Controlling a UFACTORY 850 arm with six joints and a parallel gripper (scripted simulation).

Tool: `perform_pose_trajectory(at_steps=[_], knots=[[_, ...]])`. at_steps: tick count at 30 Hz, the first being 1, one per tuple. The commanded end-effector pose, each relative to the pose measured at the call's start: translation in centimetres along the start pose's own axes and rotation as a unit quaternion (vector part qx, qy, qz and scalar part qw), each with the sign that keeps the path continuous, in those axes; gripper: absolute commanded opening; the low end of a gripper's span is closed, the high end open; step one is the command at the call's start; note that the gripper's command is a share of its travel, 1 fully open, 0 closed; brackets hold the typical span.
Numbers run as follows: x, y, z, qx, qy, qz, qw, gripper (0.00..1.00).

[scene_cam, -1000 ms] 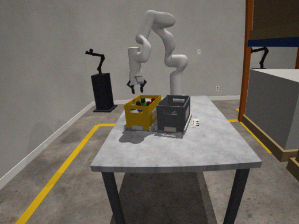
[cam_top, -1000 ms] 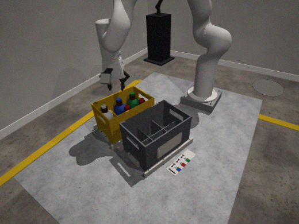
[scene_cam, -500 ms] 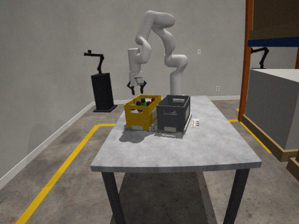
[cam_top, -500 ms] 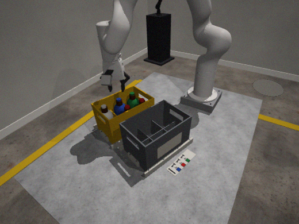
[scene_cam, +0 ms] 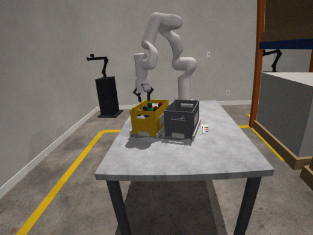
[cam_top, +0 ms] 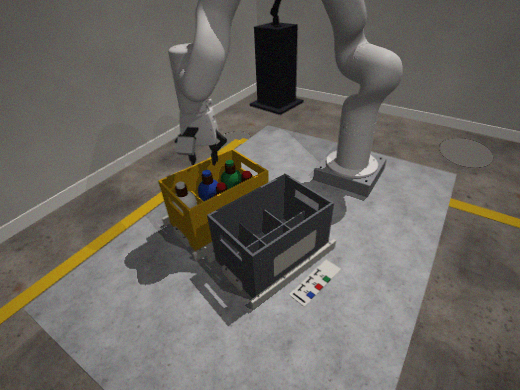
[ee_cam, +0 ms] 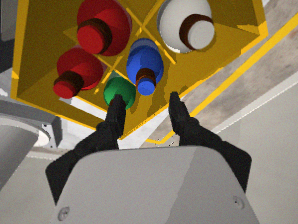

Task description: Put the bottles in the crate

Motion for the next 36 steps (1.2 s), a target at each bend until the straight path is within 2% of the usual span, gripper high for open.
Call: perform_pose_trajectory(at_steps=[1,36], knots=[[-0.3,0.1,0.0,0.000,0.001,-0.001,1.000,0.65],[-4.3,0.1,0.0,0.000,0.001,-0.001,1.000,0.65]])
Point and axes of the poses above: the point where the finger pads meet when closed, its own x axis back along the fingers, its own y axis across the jaws, z = x × y, the point moved 5 cm from there along x, back along the fingers, and after that the axes turned 7 degrees about -x, right-handed, at the moved point
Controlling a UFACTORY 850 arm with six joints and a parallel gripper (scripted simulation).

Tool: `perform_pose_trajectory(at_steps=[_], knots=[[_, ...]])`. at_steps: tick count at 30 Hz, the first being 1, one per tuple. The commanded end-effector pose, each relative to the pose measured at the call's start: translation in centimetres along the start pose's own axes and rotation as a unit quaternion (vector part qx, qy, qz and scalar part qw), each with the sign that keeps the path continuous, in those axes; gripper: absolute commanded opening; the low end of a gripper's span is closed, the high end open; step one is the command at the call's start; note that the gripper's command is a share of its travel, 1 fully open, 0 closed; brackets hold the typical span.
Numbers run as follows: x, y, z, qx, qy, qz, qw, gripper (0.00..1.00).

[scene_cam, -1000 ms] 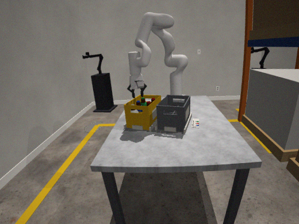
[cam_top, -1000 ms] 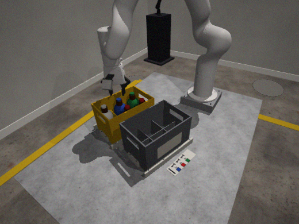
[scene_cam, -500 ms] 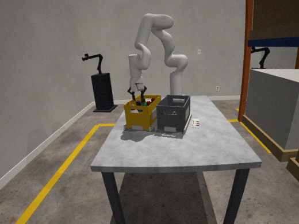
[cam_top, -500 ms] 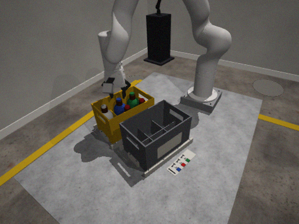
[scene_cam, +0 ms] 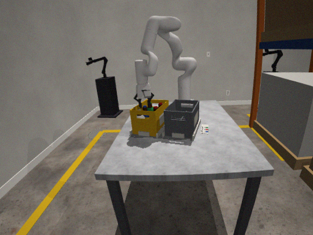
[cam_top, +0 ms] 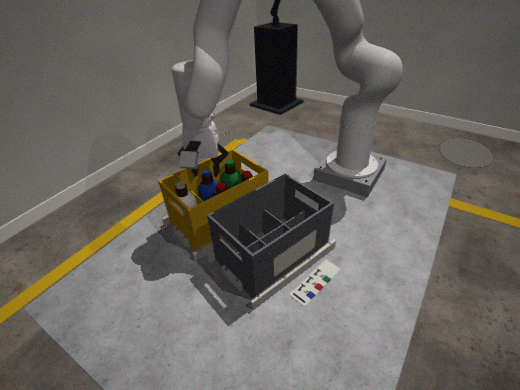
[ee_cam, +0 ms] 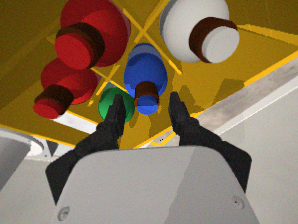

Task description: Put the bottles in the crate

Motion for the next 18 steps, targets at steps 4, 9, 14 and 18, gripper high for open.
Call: perform_pose_trajectory(at_steps=[4,9,14,18], knots=[[-0.6,0.1,0.1,0.000,0.001,-0.001,1.000,0.65],[-1.3,0.1,0.1,0.000,0.001,-0.001,1.000,0.65],[-1.9,0.1,0.1,0.000,0.001,-0.001,1.000,0.65],[-1.9,0.1,0.1,0.000,0.001,-0.001,1.000,0.65]])
Point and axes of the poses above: the point where the finger pads meet when closed, its own x axis back along the fingers, its own y axis across the jaws, z = x × y, the point moved 5 cm from there along x, back along the fingers, and after that the axes turned 7 degrees about -x, right-handed, at the moved point
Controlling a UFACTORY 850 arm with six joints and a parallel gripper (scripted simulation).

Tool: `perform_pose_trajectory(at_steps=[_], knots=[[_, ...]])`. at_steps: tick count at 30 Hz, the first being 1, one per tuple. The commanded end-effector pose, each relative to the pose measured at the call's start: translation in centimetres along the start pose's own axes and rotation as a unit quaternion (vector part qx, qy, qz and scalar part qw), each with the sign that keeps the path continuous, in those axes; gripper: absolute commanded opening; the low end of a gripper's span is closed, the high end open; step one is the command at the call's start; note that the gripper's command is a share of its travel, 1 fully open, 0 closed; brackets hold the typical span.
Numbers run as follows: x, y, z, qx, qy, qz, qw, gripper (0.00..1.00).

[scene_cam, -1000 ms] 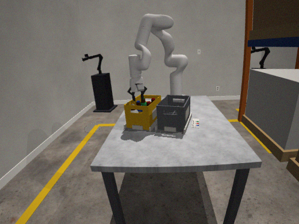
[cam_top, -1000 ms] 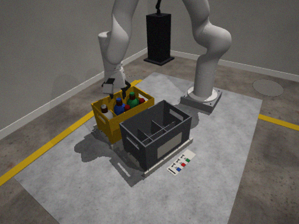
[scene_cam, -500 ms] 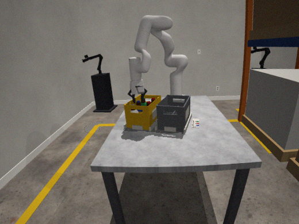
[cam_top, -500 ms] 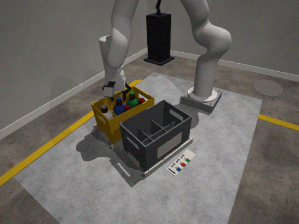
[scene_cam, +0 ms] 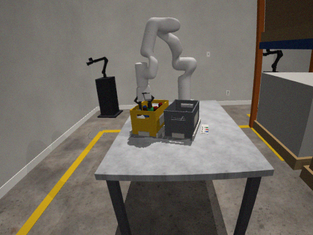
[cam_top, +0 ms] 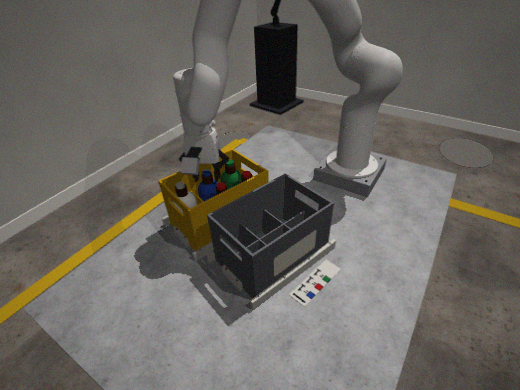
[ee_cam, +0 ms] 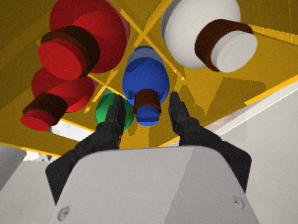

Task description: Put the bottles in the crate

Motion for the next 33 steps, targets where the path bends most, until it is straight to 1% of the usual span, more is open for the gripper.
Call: perform_pose_trajectory(at_steps=[1,8,9,33], knots=[[0.05,0.08,0.05,0.000,0.001,-0.001,1.000,0.65],[0.05,0.08,0.05,0.000,0.001,-0.001,1.000,0.65],[0.37,0.08,0.05,0.000,0.001,-0.001,1.000,0.00],[0.37,0.07,0.05,0.000,0.001,-0.001,1.000,0.00]])
Point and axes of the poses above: the point where the finger pads meet when closed, its own x axis back along the fingers, its own y axis across the jaws, z = x × y, the point moved 5 cm from there along x, back along the fingers, and after that the axes turned 7 degrees about -x, right-handed, at the moved point
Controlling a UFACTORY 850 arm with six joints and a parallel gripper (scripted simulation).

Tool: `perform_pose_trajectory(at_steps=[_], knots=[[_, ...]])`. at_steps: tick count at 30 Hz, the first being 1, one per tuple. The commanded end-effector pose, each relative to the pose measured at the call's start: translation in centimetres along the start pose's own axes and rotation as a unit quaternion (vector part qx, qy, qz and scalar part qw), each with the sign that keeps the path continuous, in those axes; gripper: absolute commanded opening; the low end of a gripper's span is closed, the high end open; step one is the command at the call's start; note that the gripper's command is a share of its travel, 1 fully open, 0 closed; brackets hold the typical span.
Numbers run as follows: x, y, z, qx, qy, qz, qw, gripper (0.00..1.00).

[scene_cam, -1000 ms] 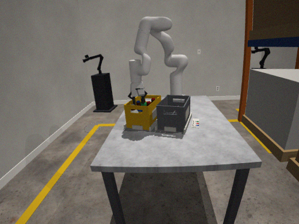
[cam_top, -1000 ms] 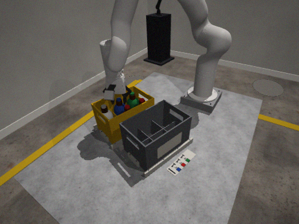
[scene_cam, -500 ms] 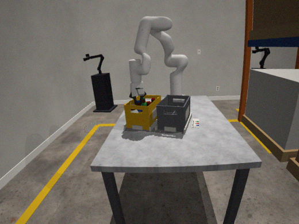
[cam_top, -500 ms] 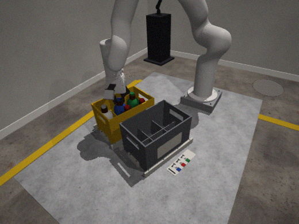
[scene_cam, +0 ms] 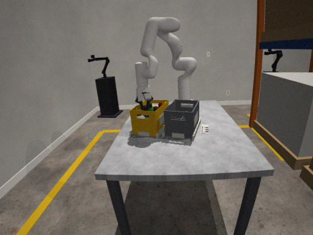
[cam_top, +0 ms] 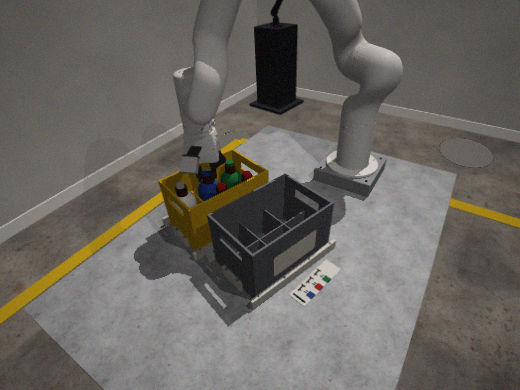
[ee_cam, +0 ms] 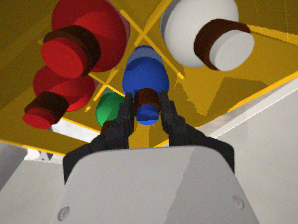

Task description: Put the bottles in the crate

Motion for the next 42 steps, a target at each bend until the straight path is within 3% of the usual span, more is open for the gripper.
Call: perform_pose_trajectory(at_steps=[1,20,42], knots=[[0.1,0.1,0.0,0.000,0.001,-0.001,1.000,0.00],[0.1,0.1,0.0,0.000,0.001,-0.001,1.000,0.00],[3.4,0.1,0.0,0.000,0.001,-0.001,1.000,0.00]])
Point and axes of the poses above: the point where the finger pads meet when closed, its own x axis back along the fingers, its own y axis across the jaws, z = x × y, the point moved 5 cm from there along x, back along the fingers, and after that the axes turned 7 degrees about -x, right-handed, at the moved point
